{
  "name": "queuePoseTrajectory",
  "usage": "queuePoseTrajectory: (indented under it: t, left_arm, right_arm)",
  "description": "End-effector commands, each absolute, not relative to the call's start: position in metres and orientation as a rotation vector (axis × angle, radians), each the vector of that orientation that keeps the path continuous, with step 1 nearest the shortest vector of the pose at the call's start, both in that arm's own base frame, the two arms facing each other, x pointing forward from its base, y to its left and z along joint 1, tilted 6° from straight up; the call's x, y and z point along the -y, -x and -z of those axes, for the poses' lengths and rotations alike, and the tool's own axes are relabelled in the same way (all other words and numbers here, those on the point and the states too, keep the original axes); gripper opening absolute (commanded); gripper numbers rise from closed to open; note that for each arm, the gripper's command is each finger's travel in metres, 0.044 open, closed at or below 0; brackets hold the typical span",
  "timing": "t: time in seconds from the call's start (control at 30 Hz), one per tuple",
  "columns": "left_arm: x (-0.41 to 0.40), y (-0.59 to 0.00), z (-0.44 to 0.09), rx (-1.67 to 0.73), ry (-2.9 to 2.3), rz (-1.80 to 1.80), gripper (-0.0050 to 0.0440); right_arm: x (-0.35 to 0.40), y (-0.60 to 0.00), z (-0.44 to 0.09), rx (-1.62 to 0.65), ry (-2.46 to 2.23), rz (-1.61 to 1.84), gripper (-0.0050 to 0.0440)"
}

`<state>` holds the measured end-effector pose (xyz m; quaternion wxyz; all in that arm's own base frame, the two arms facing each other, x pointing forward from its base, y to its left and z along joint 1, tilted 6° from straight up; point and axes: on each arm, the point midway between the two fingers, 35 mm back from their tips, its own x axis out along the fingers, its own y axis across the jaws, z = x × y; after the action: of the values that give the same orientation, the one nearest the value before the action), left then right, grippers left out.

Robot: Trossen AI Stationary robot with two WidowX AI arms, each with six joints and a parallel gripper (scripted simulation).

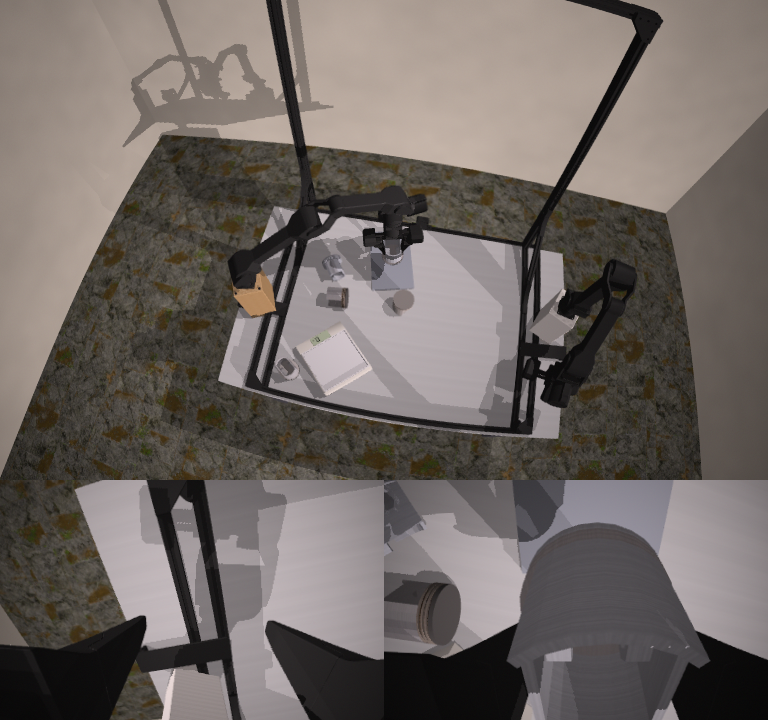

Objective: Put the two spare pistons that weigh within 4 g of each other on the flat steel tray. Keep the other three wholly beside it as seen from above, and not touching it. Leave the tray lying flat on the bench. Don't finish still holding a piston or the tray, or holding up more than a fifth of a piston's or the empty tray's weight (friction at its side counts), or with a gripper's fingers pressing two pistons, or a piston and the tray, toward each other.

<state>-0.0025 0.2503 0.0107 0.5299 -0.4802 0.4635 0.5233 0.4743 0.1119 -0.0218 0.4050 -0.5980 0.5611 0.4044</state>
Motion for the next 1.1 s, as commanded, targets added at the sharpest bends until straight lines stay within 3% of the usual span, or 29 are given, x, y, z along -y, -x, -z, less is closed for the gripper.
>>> queuePoseTrajectory:
  t: [0.0,1.07]
  left_arm:
    - [-0.250,0.002,-0.011,-1.106,1.146,-1.248,0.0440]
    - [-0.250,0.002,-0.011,-1.106,1.146,-1.248,0.0440]
  right_arm:
    - [-0.112,-0.475,0.017,-1.376,1.604,-1.078,0.0158]
    - [-0.105,-0.477,0.042,-1.340,1.674,-1.117,0.0158]
